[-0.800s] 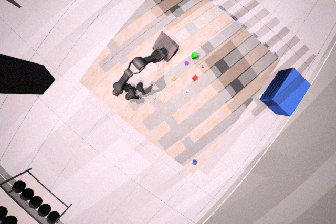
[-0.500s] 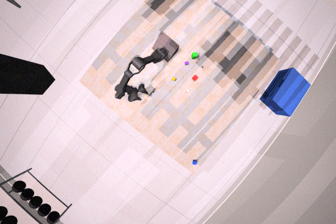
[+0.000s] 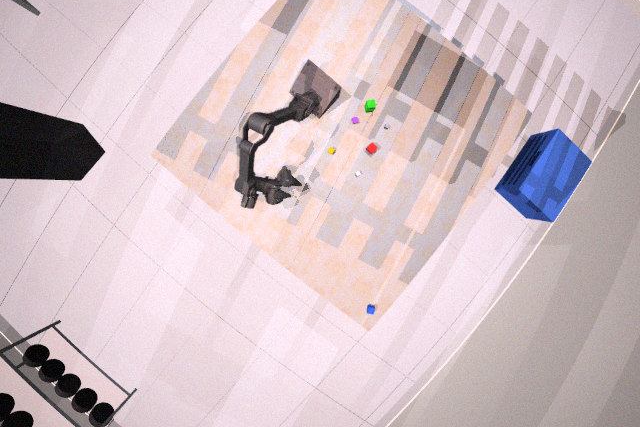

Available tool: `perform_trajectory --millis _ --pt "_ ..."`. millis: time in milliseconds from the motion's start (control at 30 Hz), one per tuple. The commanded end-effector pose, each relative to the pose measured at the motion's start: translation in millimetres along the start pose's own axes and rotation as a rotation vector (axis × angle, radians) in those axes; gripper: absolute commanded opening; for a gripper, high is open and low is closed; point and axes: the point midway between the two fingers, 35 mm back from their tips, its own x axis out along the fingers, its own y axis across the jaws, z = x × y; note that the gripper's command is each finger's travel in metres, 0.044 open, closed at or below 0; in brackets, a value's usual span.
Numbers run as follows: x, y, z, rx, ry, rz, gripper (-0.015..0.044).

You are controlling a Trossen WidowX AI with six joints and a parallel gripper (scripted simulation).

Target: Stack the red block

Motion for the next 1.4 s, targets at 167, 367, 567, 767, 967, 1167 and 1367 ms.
perform_trajectory --millis 167,367,567,767,967,1167,1367 --pt "41.6 24.9 14.0 0.035 0.12 0.078 0.044" --pt "68.3 44.2 22.5 0.032 0.181 0.121 0.044" --pt "94.8 66.6 21.6 0.045 0.289 0.156 0.044" --pt "122.5 97.6 16.8 0.012 0.418 0.19 0.044" --pt "140.8 120.8 10.5 0.023 0.533 0.174 0.044" --pt "159.9 150.0 1.2 0.035 0.673 0.11 0.044" --pt "175.3 178.2 -5.7 0.03 0.782 0.01 0.044"
